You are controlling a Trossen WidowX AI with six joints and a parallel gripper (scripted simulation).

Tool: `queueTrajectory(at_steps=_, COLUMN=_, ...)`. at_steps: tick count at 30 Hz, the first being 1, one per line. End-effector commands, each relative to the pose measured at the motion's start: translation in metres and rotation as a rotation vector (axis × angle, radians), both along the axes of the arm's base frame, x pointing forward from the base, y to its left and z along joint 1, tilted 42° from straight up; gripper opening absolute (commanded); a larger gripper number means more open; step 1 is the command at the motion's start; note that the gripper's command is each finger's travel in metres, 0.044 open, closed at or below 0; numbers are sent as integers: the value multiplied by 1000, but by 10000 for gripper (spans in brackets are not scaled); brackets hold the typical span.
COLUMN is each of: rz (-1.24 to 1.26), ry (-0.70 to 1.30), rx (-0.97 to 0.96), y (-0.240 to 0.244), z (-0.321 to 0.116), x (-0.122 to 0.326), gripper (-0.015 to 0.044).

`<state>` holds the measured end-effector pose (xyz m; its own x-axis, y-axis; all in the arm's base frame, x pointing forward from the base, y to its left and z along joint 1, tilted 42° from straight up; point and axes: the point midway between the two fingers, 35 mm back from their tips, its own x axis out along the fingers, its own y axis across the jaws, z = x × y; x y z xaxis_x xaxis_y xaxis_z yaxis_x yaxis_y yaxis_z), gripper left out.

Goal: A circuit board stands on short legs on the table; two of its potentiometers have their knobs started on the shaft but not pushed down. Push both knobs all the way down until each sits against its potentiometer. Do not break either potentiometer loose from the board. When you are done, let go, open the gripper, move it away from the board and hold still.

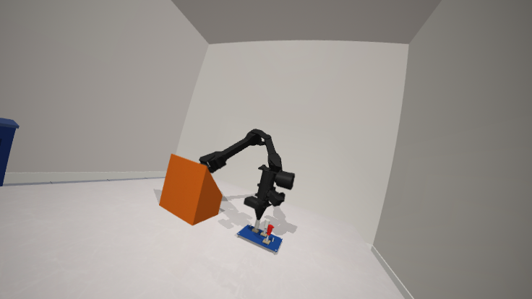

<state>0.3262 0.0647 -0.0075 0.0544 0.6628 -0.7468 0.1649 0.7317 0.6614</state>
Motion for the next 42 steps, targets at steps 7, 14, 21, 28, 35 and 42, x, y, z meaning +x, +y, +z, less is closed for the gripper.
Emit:
queueTrajectory(at_steps=7, rz=24, ry=-1, rx=2, y=11, z=-10, x=2, gripper=0)
queueTrajectory(at_steps=14, rz=24, ry=-1, rx=2, y=11, z=-10, x=2, gripper=0)
queueTrajectory(at_steps=21, rz=24, ry=-1, rx=2, y=12, z=-10, x=2, gripper=0)
queueTrajectory(at_steps=28, rz=24, ry=-1, rx=2, y=12, z=-10, x=2, gripper=0)
queueTrajectory(at_steps=35, rz=24, ry=-1, rx=2, y=12, z=-11, x=2, gripper=0)
queueTrajectory(at_steps=42, rz=24, ry=-1, rx=2, y=8, z=-7, x=2, gripper=0)
